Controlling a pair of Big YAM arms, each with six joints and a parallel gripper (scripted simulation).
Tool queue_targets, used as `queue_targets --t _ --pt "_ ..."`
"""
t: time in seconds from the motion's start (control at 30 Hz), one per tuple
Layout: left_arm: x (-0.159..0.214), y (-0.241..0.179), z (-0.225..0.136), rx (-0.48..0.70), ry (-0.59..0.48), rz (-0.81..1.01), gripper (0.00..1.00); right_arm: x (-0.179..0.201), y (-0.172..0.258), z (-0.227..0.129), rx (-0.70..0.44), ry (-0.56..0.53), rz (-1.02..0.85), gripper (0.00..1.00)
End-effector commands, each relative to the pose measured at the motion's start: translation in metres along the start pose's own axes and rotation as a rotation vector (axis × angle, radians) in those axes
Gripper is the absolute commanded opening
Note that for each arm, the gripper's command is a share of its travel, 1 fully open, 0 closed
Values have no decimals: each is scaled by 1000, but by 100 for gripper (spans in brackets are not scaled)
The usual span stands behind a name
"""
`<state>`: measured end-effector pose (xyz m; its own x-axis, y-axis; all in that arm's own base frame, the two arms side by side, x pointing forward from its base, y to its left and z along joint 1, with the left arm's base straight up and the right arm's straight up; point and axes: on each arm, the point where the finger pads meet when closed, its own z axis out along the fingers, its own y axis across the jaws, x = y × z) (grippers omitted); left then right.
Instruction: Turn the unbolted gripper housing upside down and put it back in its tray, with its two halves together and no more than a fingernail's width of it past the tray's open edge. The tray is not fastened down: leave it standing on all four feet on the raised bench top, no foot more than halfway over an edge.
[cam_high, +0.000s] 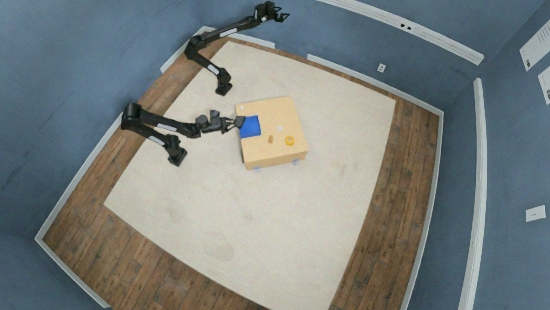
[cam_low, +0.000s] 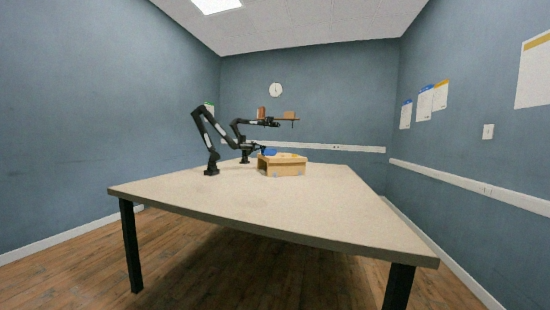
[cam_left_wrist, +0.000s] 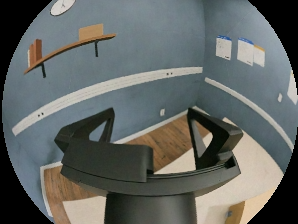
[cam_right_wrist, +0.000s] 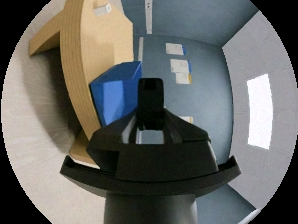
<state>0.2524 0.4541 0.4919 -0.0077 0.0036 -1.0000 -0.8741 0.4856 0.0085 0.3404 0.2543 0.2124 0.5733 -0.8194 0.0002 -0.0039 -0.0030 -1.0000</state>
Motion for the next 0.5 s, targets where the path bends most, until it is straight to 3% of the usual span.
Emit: queue_targets --t 0.0,0.47 --pt "-18 1 1 -1 -36 -17 100 0 -49 16 81 -2 3 27" --pt "-18 1 1 -1 -36 -17 100 0 -67 16 85 -2 3 27"
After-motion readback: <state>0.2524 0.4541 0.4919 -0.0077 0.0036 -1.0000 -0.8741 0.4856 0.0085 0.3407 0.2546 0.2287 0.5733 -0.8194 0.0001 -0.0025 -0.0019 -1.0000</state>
